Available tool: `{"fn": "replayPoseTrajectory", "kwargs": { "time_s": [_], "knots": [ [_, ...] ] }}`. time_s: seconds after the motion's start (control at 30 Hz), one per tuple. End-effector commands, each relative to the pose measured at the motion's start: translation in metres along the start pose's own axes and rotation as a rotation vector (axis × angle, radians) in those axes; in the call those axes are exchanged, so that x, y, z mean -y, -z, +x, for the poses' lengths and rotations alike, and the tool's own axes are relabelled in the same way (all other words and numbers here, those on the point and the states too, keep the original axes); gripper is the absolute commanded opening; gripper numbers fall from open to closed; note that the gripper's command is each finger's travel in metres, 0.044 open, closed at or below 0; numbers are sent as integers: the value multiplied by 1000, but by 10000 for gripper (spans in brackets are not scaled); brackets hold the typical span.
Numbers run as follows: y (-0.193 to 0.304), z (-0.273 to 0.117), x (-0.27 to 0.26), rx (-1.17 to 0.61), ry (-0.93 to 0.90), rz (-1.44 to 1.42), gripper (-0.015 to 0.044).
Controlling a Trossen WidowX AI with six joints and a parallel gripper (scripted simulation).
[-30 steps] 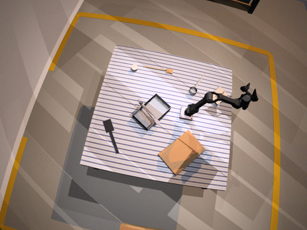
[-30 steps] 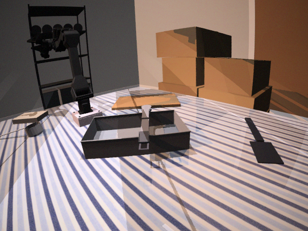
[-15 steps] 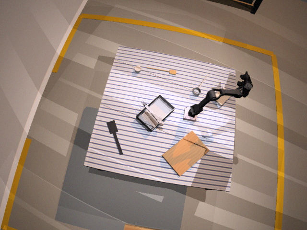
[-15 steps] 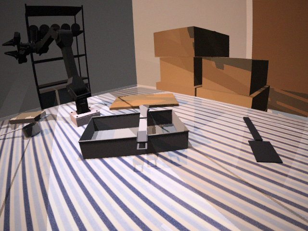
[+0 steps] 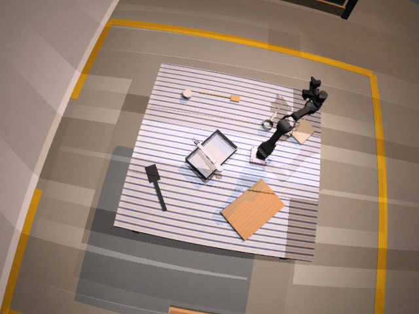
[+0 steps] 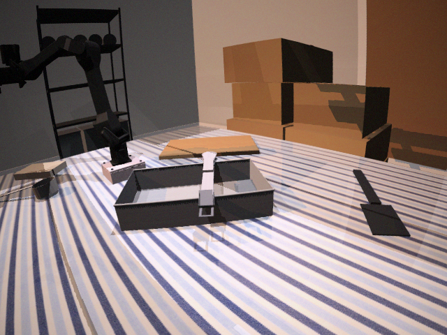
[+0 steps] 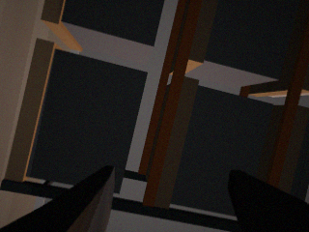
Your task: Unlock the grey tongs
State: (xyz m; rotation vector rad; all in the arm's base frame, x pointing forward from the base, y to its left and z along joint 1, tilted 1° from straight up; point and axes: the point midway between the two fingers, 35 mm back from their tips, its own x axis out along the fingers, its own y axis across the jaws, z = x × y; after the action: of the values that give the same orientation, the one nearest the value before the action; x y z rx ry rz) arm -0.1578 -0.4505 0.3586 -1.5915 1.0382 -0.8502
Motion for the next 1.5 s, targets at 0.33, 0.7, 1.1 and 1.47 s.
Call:
{"fn": "replayPoseTrajectory", "kwargs": {
  "time_s": [0.33,0.7,1.1,1.47],
  "knots": [
    [-214,107,-14,416,-227,659,260],
    [-397,107,-25,599,-641,1047,260],
    [-592,12,-37,616,-1296,1262,260],
    [-701,-145,-58,295,-1867,1166,260]
  ]
}}
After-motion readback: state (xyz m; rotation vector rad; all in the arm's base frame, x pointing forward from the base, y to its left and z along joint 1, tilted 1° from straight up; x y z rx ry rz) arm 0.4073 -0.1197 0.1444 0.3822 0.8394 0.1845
